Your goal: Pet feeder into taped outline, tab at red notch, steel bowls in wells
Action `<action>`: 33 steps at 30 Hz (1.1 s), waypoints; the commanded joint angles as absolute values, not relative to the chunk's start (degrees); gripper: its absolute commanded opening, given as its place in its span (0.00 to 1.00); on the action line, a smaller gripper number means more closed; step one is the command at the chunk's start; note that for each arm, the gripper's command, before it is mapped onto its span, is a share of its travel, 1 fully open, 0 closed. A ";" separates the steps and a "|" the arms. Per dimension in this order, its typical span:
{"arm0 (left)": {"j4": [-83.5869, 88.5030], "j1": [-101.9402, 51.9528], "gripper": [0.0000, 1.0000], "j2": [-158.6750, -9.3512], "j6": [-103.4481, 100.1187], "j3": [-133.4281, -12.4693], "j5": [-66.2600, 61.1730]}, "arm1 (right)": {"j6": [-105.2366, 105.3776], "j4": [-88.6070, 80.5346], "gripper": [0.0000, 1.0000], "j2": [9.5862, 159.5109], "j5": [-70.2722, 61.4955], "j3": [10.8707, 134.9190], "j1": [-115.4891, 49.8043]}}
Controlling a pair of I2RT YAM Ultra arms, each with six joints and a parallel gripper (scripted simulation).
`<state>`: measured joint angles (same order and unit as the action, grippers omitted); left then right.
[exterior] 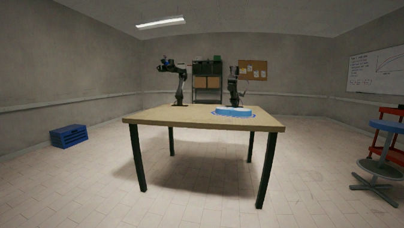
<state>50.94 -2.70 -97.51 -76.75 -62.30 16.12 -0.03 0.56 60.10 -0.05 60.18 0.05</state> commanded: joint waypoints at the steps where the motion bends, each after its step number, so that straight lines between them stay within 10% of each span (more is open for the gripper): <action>1: 52.65 -3.91 0.47 -95.34 -77.51 -64.54 17.27 | -0.54 2.12 1.00 58.51 -0.30 62.67 -0.25; 33: 66.21 -6.16 0.47 -91.78 -80.79 -74.02 17.49 | -0.54 2.12 1.00 58.51 -0.30 62.67 -0.25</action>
<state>64.77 -6.04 -93.62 -80.16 -71.88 16.34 -0.03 0.56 60.10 -0.05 60.18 0.05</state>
